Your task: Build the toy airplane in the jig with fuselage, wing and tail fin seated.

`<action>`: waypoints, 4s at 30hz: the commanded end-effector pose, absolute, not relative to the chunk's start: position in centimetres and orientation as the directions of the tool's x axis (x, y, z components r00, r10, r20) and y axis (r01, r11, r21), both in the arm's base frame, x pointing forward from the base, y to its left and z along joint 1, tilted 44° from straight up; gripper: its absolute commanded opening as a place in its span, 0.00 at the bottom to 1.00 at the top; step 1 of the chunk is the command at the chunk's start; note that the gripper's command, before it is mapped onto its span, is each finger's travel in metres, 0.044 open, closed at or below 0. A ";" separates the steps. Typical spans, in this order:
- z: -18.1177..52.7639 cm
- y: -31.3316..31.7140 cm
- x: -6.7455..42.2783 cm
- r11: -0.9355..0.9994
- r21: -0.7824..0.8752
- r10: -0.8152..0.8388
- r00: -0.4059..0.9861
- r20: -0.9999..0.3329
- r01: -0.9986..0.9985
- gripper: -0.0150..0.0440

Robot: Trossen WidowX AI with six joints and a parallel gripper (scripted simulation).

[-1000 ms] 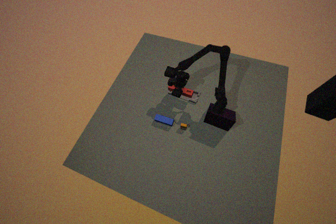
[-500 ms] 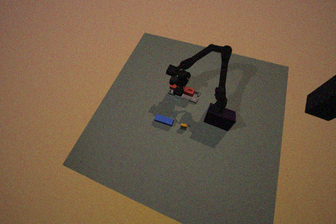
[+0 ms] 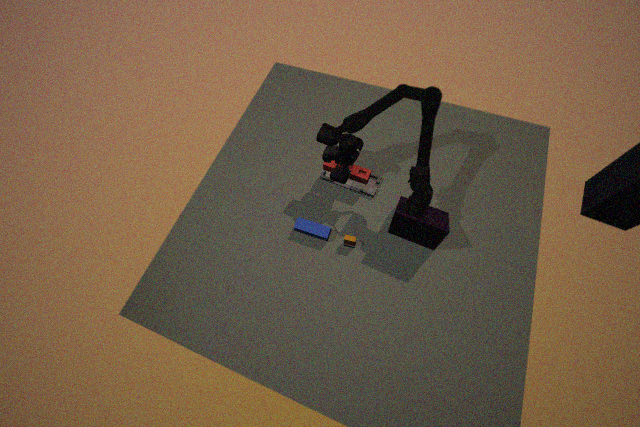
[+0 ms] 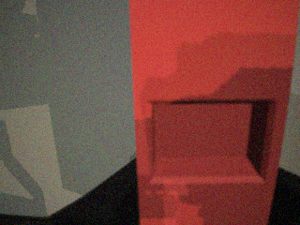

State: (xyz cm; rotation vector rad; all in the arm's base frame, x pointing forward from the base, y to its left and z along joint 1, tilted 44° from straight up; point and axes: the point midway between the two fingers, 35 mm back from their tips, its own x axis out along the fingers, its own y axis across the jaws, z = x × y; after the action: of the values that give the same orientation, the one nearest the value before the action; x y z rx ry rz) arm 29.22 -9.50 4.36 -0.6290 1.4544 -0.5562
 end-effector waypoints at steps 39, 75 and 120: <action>1.8 -12.3 29.5 0.718 -0.695 -0.694 0.049 -0.718 -0.028 0.31; 9.1 -4.7 29.3 0.723 -0.690 -0.689 0.046 -0.723 -0.033 1.00; -13.2 9.1 31.8 0.724 -0.683 -0.682 0.050 -0.730 -0.097 1.00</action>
State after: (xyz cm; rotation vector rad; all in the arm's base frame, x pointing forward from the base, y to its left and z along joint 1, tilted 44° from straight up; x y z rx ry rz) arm 31.84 10.10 -12.40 -0.6694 1.4732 -0.4968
